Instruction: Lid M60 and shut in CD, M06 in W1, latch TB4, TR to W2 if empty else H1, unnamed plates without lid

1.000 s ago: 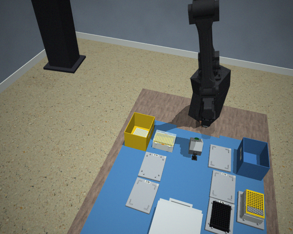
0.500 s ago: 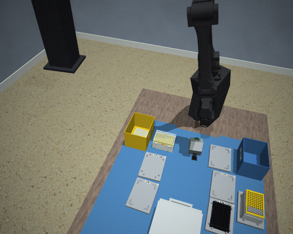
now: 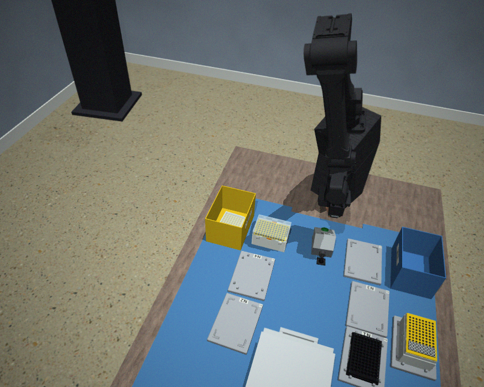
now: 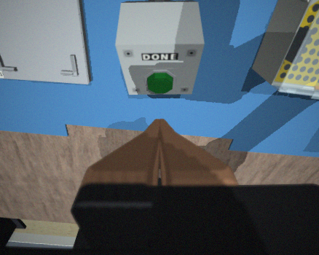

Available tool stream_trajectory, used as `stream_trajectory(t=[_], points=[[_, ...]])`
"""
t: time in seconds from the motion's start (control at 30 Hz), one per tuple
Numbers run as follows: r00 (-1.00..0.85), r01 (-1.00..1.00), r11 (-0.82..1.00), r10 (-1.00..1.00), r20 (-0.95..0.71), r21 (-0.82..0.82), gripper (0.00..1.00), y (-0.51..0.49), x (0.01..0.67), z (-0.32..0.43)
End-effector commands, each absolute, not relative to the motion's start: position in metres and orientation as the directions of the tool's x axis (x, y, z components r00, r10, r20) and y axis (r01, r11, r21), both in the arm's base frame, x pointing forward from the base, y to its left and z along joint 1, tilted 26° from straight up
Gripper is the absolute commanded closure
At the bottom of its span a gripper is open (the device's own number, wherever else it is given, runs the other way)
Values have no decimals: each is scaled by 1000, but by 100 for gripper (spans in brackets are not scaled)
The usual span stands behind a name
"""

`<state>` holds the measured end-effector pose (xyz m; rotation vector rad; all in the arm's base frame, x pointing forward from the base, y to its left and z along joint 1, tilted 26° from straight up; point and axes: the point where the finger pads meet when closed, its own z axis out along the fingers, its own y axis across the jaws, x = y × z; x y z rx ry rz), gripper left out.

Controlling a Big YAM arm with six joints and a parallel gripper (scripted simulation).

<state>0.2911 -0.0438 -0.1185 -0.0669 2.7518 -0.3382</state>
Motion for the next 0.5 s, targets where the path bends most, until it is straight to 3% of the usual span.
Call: stream_trajectory(t=[0.0, 0.47], points=[[-927, -8, 969, -100, -362, -248, 100, -49, 300, -126], [-927, -8, 969, -100, -361, -248, 100, -56, 310, -155]])
